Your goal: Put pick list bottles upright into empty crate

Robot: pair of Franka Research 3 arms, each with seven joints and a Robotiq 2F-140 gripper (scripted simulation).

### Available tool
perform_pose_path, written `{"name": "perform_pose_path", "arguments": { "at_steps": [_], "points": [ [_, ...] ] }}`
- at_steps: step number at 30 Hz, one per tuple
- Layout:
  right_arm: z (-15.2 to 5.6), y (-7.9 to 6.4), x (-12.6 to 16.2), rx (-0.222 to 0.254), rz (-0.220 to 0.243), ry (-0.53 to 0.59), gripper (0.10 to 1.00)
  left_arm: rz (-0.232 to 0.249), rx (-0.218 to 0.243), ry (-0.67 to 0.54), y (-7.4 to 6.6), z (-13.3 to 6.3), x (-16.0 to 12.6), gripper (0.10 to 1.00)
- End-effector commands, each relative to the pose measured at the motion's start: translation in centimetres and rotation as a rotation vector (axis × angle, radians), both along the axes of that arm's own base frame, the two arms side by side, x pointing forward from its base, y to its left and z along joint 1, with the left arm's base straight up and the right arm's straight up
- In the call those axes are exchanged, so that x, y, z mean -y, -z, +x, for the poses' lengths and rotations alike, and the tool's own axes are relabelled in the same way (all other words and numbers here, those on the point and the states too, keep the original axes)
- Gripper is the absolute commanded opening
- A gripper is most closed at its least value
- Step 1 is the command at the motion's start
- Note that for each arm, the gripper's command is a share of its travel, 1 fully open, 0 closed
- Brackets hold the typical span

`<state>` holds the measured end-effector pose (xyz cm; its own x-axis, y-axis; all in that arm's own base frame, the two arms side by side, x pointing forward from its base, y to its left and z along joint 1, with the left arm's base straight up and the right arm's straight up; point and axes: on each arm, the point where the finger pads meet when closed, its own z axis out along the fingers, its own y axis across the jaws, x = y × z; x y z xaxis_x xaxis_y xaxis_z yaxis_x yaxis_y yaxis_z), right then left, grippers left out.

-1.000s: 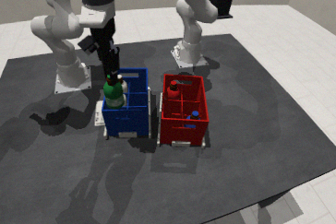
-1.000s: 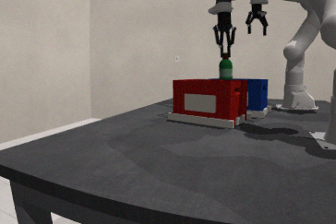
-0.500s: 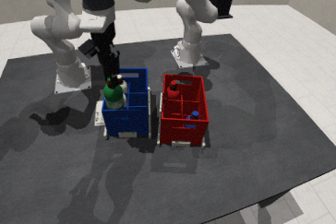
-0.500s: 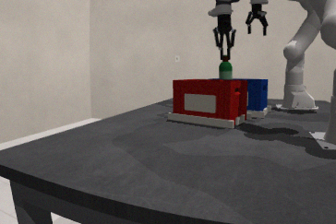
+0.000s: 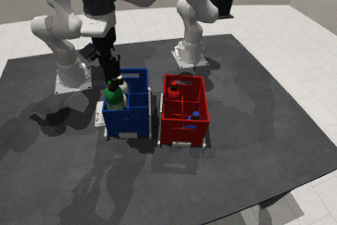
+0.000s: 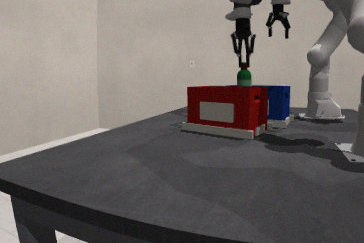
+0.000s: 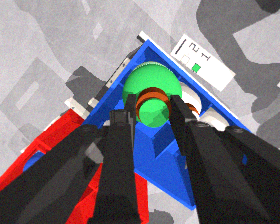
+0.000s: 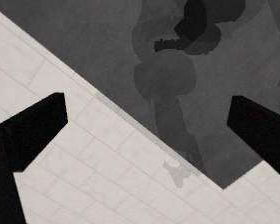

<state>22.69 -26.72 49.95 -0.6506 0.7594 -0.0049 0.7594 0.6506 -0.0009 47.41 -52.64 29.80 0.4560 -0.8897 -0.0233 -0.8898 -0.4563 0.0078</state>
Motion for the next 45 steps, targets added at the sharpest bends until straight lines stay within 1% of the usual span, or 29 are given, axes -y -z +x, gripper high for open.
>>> {"name": "perform_pose_path", "arguments": {
  "at_steps": [1, 45],
  "points": [
    [0.0, 0.0, -0.1, -0.003, 0.003, 0.004, 1.000, -0.017, 0.018, -0.003, -0.5, 0.5, 0.3, 0.099],
    [0.0, 0.0, -0.1, -0.003, 0.003, 0.004, 1.000, -0.017, 0.018, -0.003, 3.3, 0.5, 0.3, 0.099]
  ]
}}
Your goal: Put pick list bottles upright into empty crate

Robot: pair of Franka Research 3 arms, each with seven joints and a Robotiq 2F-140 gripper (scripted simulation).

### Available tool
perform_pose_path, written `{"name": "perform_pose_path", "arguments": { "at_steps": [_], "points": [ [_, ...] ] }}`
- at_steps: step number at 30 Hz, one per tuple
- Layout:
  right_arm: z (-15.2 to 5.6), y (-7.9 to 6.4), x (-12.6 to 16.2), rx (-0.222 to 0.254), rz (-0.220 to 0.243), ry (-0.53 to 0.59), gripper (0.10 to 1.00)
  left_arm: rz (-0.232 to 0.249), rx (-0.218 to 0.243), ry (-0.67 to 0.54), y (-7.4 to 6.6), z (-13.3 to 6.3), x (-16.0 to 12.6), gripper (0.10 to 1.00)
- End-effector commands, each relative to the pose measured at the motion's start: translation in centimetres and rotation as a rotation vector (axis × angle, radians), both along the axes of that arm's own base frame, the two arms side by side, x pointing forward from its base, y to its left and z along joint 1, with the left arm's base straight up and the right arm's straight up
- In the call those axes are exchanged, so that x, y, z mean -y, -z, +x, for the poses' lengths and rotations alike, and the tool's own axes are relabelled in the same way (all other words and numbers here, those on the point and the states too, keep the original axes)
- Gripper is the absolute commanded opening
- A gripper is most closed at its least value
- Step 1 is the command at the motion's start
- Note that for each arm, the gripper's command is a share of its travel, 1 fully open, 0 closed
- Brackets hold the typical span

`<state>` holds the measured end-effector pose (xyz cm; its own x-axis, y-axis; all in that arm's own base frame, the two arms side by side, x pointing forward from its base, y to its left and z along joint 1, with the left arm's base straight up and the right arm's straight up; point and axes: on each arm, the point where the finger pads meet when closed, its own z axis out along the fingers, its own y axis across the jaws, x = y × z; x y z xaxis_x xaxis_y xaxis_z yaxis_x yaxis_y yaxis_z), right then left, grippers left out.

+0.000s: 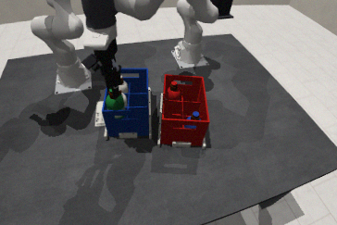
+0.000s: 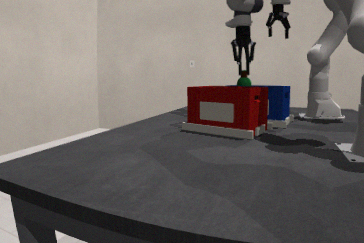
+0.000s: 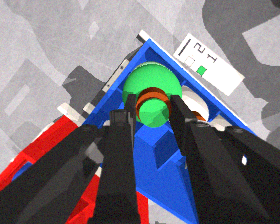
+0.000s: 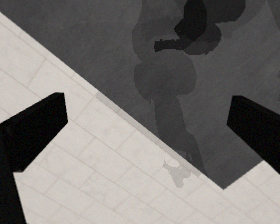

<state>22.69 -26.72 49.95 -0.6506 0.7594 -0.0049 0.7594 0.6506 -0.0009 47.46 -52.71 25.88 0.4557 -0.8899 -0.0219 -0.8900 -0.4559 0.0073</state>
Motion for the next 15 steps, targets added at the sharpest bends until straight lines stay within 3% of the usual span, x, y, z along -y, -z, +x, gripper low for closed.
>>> {"name": "perform_pose_path", "arguments": {
  "at_steps": [1, 15],
  "points": [
    [0.0, 0.0, -0.1, -0.003, 0.003, 0.004, 1.000, -0.016, 0.016, -0.004, -0.6, 0.5, 0.3, 0.099],
    [0.0, 0.0, -0.1, -0.003, 0.003, 0.004, 1.000, -0.016, 0.016, -0.004, 0.6, 0.5, 0.3, 0.099]
  ]
}}
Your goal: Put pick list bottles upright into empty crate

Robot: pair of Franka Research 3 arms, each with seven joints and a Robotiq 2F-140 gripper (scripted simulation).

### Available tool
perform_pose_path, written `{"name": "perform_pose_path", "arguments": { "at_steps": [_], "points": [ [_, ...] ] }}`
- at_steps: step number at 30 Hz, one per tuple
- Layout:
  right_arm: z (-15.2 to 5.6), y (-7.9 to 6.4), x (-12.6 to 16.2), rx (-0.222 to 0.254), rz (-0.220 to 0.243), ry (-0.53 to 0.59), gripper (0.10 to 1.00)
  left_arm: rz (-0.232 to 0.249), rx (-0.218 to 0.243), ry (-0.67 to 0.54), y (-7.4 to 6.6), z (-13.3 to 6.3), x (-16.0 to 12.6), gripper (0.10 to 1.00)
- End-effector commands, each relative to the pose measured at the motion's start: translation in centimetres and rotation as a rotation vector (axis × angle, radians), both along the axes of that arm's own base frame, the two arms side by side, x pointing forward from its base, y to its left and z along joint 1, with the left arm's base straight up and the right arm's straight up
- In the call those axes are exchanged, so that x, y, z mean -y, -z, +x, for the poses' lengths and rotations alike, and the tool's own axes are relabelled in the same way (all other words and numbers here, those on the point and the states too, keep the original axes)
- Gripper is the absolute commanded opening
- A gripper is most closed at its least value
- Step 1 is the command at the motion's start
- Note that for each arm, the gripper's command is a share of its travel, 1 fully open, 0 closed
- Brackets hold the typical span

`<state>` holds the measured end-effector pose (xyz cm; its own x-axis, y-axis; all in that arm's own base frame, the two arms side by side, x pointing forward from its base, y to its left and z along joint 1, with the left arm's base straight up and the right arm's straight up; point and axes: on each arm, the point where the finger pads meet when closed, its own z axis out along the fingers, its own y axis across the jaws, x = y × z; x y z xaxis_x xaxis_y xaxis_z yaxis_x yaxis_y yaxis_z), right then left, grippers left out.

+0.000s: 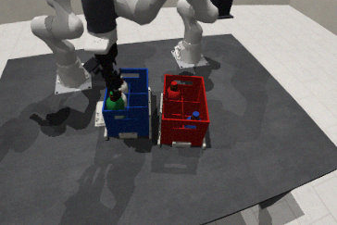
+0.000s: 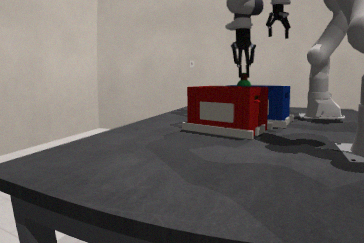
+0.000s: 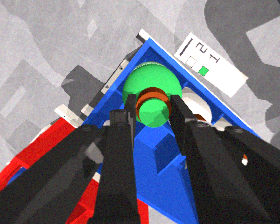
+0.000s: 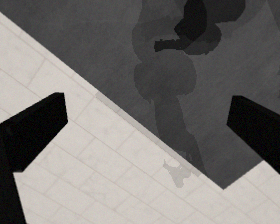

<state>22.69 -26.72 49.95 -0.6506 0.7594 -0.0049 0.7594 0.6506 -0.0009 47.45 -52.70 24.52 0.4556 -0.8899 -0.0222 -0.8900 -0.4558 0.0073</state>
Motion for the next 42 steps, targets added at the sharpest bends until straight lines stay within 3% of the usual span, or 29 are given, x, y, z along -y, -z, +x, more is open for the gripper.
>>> {"name": "perform_pose_path", "arguments": {
  "at_steps": [1, 42],
  "points": [
    [0.0, 0.0, -0.1, -0.003, 0.003, 0.004, 1.000, -0.016, 0.017, -0.004, -0.6, 0.5, 0.3, 0.099],
    [0.0, 0.0, -0.1, -0.003, 0.003, 0.004, 1.000, -0.016, 0.017, -0.004, 3.1, 0.5, 0.2, 0.099]
  ]
}}
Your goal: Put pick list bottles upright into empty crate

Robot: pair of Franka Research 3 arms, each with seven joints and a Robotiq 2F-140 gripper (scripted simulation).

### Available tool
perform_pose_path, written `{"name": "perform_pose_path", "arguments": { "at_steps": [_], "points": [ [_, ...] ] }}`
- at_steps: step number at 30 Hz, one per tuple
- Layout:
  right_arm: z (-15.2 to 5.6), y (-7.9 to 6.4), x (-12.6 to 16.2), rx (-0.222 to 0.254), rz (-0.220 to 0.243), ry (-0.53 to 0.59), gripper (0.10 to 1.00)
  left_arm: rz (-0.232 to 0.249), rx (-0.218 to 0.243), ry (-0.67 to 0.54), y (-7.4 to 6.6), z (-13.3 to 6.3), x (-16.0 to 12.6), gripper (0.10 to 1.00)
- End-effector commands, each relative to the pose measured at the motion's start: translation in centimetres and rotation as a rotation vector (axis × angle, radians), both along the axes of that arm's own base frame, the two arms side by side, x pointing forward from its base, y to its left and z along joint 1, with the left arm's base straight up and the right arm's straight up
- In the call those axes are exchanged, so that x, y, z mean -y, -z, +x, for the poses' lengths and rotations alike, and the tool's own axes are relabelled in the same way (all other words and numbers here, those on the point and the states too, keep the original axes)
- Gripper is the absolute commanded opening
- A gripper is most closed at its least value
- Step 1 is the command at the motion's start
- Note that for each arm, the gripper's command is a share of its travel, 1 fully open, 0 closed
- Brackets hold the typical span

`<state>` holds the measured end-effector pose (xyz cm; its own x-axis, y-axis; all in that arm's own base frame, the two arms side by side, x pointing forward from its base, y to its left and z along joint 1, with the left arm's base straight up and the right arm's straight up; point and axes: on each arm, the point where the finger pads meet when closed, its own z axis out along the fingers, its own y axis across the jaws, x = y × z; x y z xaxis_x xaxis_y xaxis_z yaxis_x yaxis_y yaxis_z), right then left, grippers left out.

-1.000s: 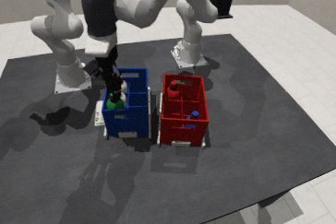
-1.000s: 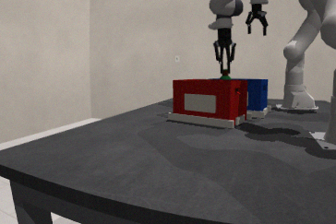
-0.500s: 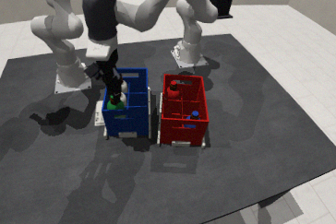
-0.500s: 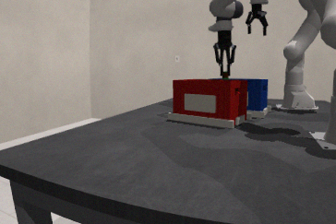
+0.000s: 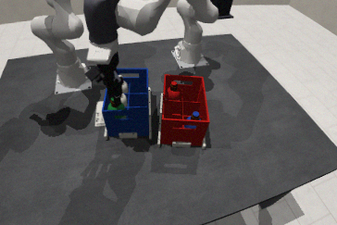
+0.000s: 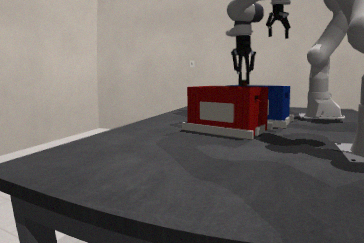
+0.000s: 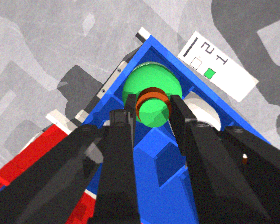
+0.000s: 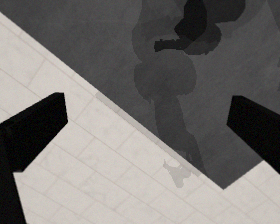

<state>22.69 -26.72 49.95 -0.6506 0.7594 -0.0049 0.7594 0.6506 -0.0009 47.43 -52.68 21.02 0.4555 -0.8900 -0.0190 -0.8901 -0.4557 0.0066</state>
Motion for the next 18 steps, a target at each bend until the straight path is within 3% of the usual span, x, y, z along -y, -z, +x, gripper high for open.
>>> {"name": "perform_pose_path", "arguments": {
  "at_steps": [1, 18],
  "points": [
    [0.0, 0.0, -0.1, -0.003, 0.003, 0.004, 1.000, -0.014, 0.015, -0.004, -0.3, 0.5, 0.3, 0.099],
    [0.0, 0.0, -0.1, -0.003, 0.003, 0.004, 1.000, -0.014, 0.015, -0.004, 0.7, 0.5, 0.3, 0.099]
  ]
}}
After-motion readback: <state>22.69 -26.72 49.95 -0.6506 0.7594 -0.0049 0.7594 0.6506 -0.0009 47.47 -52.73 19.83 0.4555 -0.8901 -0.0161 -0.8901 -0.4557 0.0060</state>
